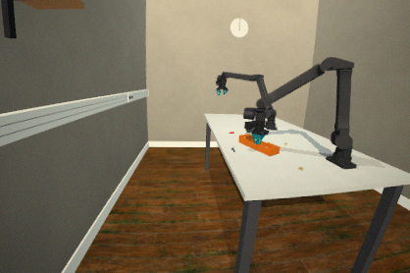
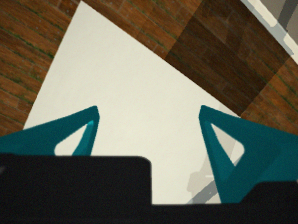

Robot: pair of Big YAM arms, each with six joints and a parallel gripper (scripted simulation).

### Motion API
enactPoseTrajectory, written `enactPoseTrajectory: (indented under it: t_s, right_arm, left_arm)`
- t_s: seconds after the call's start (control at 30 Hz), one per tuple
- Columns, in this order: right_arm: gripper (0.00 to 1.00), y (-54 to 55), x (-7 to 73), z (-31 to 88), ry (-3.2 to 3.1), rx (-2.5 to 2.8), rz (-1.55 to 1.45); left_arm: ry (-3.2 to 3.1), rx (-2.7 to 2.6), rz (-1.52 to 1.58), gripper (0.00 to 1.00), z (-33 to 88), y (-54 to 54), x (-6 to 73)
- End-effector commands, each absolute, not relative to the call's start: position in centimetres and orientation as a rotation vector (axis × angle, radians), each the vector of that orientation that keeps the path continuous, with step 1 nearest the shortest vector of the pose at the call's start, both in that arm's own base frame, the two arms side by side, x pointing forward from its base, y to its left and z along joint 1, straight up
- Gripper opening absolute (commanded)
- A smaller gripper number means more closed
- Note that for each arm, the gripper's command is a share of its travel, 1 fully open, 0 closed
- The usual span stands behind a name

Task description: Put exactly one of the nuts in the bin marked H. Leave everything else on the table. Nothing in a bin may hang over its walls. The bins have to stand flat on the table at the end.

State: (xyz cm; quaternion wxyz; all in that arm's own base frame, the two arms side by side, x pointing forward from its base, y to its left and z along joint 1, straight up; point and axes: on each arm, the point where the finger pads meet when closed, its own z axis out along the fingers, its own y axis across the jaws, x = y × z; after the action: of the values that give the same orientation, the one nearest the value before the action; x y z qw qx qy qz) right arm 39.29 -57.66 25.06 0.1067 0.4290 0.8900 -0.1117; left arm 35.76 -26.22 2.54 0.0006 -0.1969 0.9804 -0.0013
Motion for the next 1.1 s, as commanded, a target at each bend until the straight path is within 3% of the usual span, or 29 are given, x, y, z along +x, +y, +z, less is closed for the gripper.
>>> enactPoseTrajectory:
  t_s: [0.0, 1.07]
  right_arm:
    - [1.00, -57.7, 39.3, 25.9, 2.607, 1.258, -0.338]
    - [1.00, -57.7, 39.3, 25.9, 2.607, 1.258, -0.338]
  left_arm:
    - [3.059, -0.613, -0.036, 0.09, 3.5, -26.9, 36.8]
    - [3.036, -0.617, -0.069, 0.09, 5.3, -27.0, 38.1]
